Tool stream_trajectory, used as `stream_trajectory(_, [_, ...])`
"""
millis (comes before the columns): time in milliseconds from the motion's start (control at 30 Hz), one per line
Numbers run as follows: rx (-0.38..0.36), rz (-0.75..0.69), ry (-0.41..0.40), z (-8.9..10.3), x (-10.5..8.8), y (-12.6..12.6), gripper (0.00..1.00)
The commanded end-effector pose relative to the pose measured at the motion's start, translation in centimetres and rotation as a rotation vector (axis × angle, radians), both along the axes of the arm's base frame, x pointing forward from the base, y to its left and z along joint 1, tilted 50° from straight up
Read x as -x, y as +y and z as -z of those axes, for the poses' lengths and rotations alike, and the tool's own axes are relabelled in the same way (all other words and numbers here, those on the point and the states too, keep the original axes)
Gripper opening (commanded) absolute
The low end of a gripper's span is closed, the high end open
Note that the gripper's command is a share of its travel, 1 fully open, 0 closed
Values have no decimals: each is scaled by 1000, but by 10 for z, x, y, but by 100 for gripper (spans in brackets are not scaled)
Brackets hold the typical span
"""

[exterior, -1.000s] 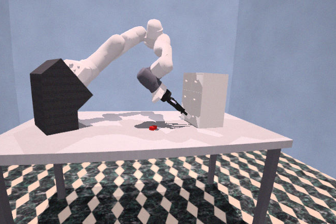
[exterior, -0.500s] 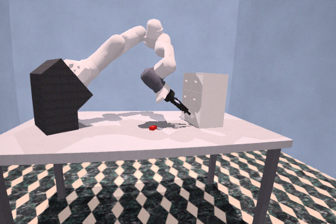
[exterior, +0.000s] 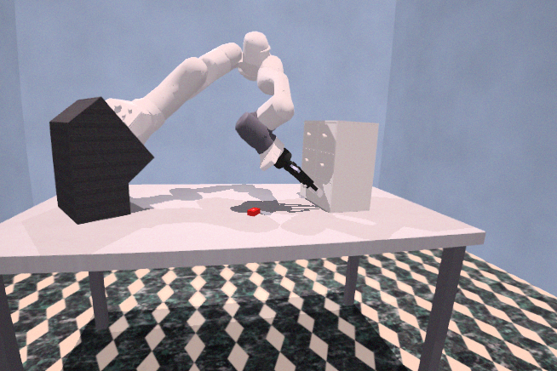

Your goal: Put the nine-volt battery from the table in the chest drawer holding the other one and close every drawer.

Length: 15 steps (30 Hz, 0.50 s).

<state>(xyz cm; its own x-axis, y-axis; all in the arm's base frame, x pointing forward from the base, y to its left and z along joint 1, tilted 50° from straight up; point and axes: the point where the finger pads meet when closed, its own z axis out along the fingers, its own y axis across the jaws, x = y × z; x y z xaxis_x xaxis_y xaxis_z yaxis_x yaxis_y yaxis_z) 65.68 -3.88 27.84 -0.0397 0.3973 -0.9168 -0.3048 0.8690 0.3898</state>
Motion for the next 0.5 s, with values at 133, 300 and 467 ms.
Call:
stream_trajectory(133, [-8, 0, 4, -1, -1, 0, 20])
stream_trajectory(300, [-8, 0, 4, -1, -1, 0, 20])
stream_trajectory(467, [-8, 0, 4, -1, -1, 0, 20])
